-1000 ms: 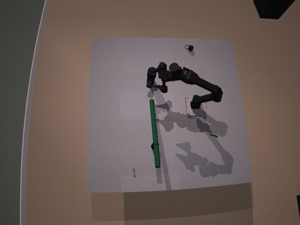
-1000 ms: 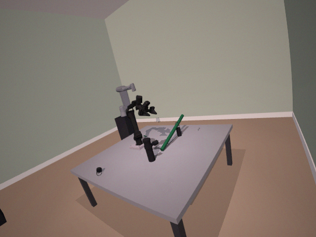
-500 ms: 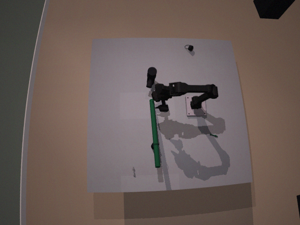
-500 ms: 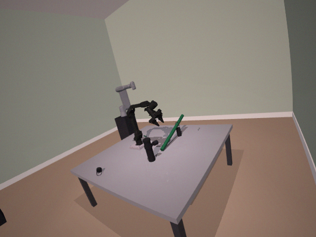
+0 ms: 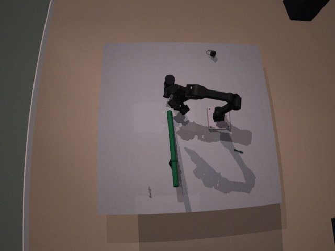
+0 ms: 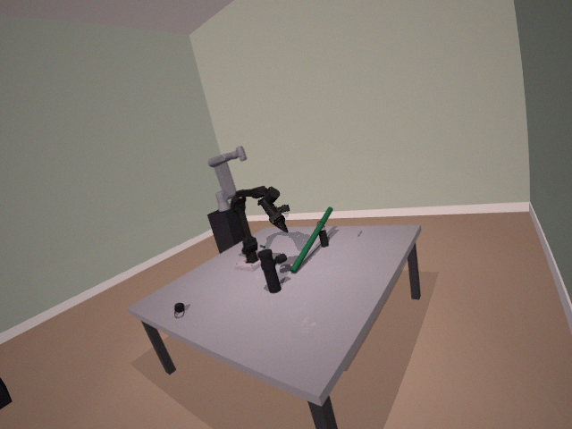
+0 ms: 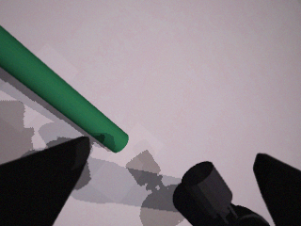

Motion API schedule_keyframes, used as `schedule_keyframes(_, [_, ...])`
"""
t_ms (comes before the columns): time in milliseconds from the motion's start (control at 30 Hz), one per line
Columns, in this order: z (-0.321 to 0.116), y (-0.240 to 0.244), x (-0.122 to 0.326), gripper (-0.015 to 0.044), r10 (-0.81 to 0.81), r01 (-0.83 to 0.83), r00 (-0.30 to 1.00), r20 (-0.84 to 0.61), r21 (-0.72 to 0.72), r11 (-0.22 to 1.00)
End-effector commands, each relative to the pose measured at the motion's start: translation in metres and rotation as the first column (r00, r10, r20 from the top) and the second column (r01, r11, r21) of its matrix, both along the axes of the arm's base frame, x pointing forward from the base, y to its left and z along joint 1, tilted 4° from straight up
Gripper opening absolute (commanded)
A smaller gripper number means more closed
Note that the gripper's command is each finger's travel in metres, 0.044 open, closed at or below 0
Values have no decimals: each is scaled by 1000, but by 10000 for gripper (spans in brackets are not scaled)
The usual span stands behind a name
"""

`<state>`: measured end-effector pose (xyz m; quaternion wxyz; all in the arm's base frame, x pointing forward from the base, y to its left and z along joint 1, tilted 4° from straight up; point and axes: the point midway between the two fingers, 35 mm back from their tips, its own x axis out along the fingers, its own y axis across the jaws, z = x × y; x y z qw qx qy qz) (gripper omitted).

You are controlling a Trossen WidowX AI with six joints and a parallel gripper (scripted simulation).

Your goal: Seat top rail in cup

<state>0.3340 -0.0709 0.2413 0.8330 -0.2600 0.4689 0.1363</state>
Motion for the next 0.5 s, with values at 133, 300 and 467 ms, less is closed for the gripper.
schedule_keyframes(133, [-22,-81,-7,440,453,-484,874,-174,-367,794])
schedule_keyframes(300, [-22,-81,-7,440,453,-484,874,-174,-367,794])
schedule_keyframes(467, [-22,-81,-7,440,453,-484,874,-174,-367,794])
